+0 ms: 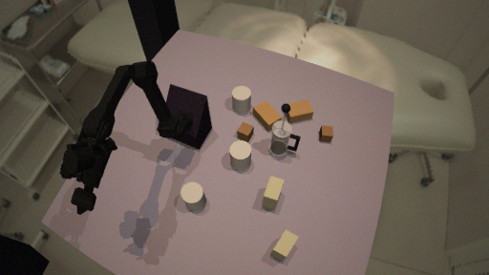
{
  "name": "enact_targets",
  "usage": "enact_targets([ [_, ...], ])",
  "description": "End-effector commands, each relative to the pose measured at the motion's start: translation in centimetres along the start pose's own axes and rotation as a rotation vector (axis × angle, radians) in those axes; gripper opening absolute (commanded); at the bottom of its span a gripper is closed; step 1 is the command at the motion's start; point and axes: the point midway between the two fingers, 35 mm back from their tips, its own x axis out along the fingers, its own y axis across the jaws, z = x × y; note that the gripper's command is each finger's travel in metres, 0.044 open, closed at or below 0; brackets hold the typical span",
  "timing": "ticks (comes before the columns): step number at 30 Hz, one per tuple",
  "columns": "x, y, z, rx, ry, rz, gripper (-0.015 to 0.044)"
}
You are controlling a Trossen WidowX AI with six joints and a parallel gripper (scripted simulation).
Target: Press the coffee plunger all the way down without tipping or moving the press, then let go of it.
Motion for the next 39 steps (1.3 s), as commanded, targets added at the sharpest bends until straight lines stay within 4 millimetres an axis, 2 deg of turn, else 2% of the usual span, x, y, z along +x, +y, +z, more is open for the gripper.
enact_targets([
  [1,1.9,0.9,-4.1,-0.101,0.132,0.030,0.0440],
  [5,2.9,2.5,-9.5,-0.210,0.285,0.090,0.0440],
  [9,2.5,3.9,-15.5,-0.327,0.435,0.161,0.0440],
  [13,0.3,5.0,-21.4,-0.488,0.577,0.269,0.0440],
  [17,-3.2,5.9,-27.2,-0.640,0.697,0.388,0.0440],
  [22,-9.6,5.9,-33.2,-0.803,0.835,0.553,0.0440],
  [25,-13.7,5.4,-36.0,-0.901,0.885,0.659,0.0440],
  [29,-20.2,4.0,-39.2,-1.069,0.928,0.834,0.0440],
  [34,-28.5,1.0,-41.4,-1.262,0.940,1.076,0.0440],
  [39,-36.5,-3.4,-41.8,-1.442,0.894,1.341,0.0440],
])
